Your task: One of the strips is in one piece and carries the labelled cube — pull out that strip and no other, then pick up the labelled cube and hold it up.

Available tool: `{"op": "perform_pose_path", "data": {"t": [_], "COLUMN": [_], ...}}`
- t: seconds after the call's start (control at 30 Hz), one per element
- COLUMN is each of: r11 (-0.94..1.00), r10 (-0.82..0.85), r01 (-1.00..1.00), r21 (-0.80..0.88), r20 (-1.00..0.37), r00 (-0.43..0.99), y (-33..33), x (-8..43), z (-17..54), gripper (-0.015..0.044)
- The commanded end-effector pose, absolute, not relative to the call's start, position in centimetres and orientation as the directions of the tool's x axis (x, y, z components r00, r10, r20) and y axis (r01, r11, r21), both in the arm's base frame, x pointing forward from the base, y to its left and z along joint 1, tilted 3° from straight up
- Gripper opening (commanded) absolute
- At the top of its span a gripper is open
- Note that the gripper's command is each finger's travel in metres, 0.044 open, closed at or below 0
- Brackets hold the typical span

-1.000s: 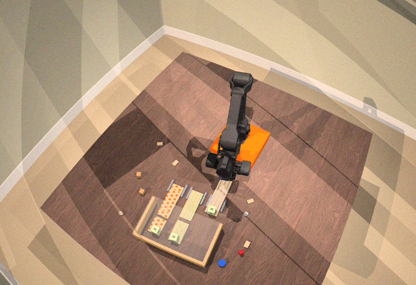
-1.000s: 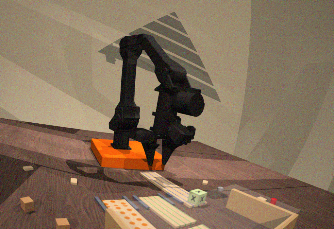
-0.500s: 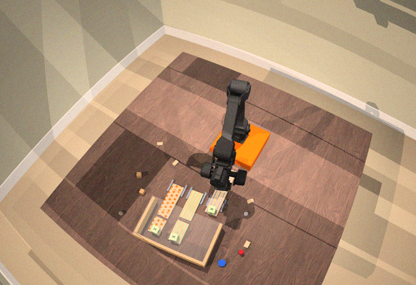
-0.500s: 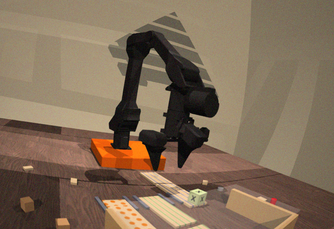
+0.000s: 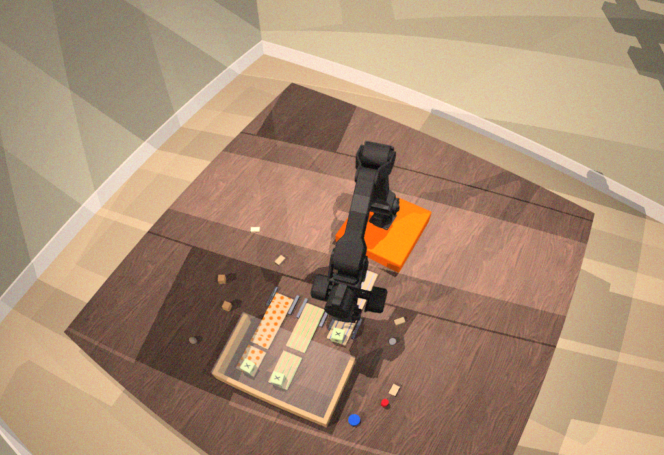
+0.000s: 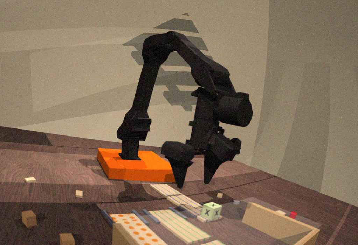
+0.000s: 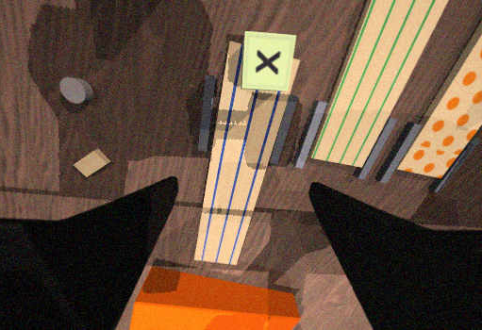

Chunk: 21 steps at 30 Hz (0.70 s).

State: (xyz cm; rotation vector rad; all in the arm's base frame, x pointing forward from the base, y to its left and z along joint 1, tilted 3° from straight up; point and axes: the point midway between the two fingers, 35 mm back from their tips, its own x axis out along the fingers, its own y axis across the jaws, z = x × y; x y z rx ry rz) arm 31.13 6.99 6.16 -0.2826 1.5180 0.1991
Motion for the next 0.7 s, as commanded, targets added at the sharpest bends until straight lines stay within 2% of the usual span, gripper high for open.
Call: {"op": "perform_pose_path", "data": {"t": [0.0,0.6,0.67], "r11": [0.950,0.951,0.951], "r10": [-0.044,-0.043,-0.043], "r01": [-0.306,-0.306,-0.306], "r21": [-0.056,-0.056,-0.056], "r20": [-0.998,-0.998,-0.998], "r00": [0.046,0.051,0.051], "y": [7.2,8.3,8.3], "x": [32.6,38.6,38.6], "z": [6.4,7.4,7.3], "gripper": [0.0440,0.0440,0.0387]}}
